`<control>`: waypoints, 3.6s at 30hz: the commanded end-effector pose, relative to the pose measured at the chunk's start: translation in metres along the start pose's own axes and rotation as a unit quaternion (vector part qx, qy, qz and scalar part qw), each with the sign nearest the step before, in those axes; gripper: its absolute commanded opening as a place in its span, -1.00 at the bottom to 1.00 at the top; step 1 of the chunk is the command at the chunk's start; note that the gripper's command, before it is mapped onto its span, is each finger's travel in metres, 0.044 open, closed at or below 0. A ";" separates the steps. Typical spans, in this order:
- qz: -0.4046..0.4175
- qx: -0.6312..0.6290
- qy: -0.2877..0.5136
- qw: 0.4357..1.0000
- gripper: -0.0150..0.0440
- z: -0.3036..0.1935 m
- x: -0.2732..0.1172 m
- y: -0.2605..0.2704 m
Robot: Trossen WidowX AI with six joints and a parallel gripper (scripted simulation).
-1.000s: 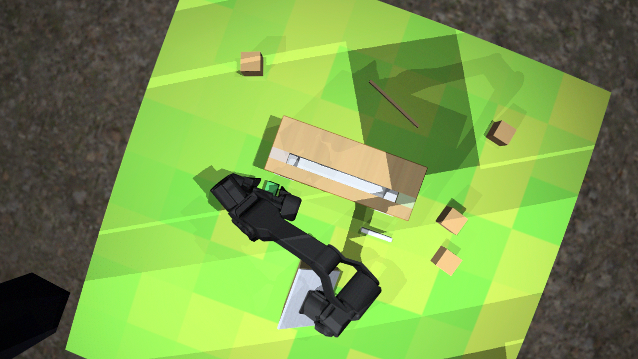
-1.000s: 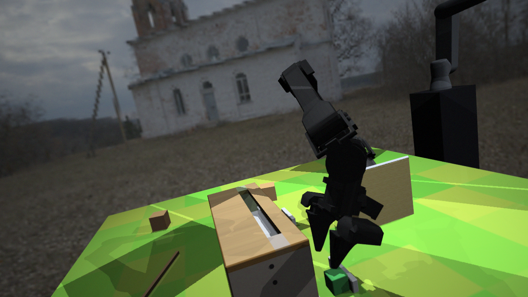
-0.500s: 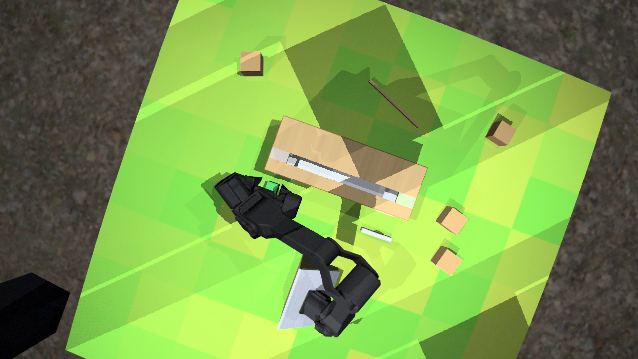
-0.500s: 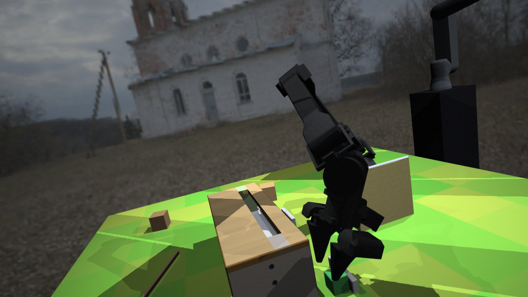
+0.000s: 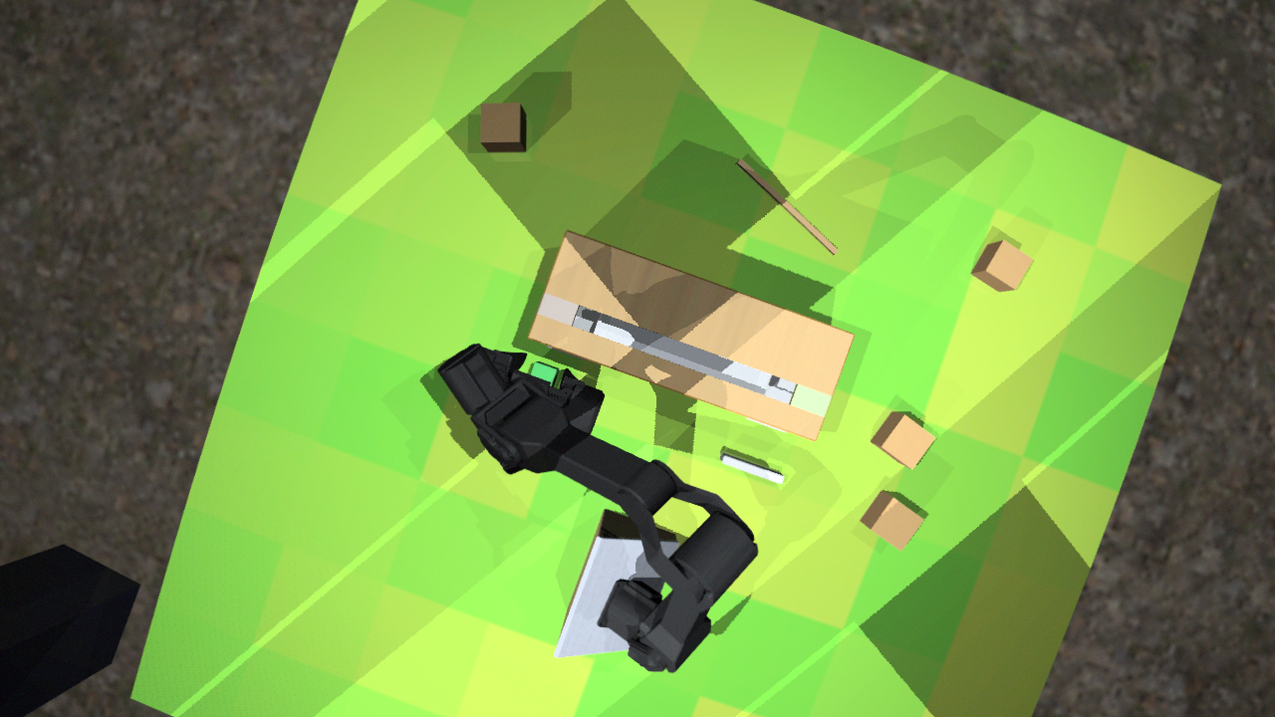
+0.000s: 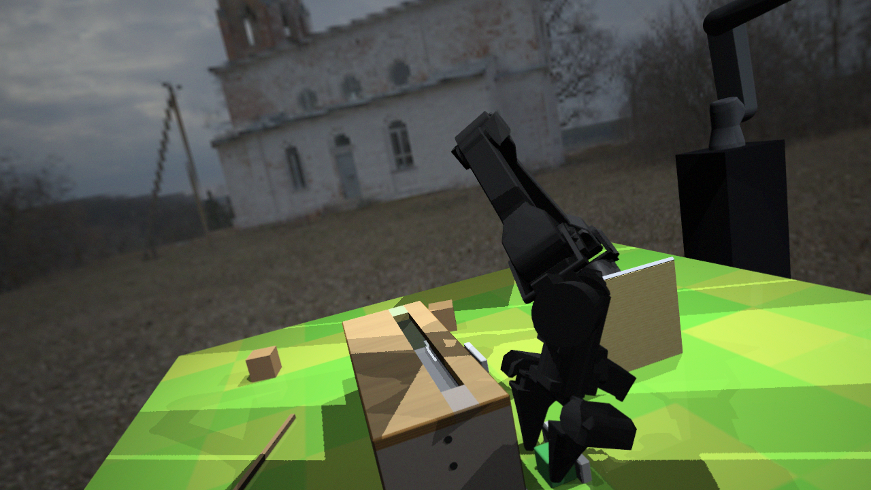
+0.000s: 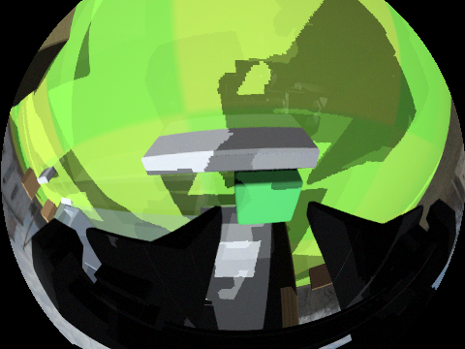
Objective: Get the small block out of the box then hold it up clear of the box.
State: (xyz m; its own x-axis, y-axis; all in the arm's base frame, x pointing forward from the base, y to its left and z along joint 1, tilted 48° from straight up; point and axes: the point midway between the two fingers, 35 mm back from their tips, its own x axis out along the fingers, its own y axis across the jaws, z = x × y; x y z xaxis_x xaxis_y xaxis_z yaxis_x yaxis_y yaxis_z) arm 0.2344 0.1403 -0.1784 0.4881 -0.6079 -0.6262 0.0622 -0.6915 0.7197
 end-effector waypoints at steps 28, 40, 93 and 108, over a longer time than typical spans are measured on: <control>0.001 -0.002 -0.001 1.000 -0.49 -0.018 -0.046 0.001; -0.025 -0.055 0.001 0.998 -0.49 -0.029 -0.072 0.015; -0.115 -0.245 0.037 0.962 -0.49 -0.040 -0.147 0.073; -0.115 -0.245 0.037 0.962 -0.49 -0.040 -0.147 0.073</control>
State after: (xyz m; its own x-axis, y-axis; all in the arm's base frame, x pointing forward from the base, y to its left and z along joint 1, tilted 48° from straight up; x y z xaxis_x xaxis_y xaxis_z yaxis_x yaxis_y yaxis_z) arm 0.2028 0.1950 -0.0221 0.4743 -0.4188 -0.7744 0.5641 -0.5307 0.6325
